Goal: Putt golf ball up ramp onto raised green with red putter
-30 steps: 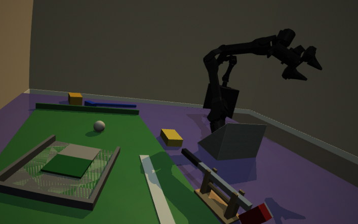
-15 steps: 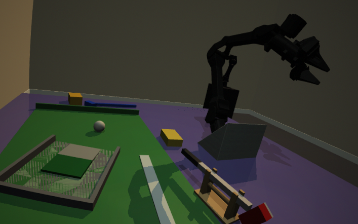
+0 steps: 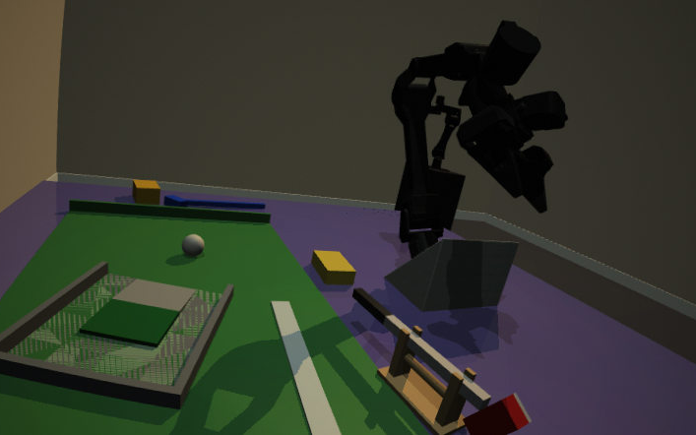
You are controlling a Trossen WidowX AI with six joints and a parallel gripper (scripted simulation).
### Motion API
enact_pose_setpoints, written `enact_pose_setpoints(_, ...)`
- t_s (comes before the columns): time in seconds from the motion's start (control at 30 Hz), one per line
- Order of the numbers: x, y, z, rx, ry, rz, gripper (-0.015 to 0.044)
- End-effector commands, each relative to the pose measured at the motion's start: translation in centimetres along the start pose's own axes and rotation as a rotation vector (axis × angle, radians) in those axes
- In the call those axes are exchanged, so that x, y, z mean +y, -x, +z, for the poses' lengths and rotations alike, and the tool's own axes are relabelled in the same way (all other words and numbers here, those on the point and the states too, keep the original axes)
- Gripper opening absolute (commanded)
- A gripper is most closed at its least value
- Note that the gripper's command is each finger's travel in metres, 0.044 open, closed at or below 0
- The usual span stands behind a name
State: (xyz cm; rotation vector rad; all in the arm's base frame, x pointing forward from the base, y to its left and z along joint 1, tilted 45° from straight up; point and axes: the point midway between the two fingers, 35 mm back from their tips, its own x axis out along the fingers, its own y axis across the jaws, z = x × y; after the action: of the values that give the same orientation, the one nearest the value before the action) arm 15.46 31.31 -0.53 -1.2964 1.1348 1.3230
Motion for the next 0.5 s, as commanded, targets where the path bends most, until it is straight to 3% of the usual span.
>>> enact_pose_setpoints(0.0, -3.7, -1.7, -6.2, 0.166, -0.074, 0.0, 0.044)
enact_pose_setpoints(0.3, -7.1, -3.4, -19.9, 0.489, -0.187, 0.106, 0.044)
enact_pose_setpoints(0.47, -7.2, -3.6, -20.8, 0.509, -0.192, 0.119, 0.044)
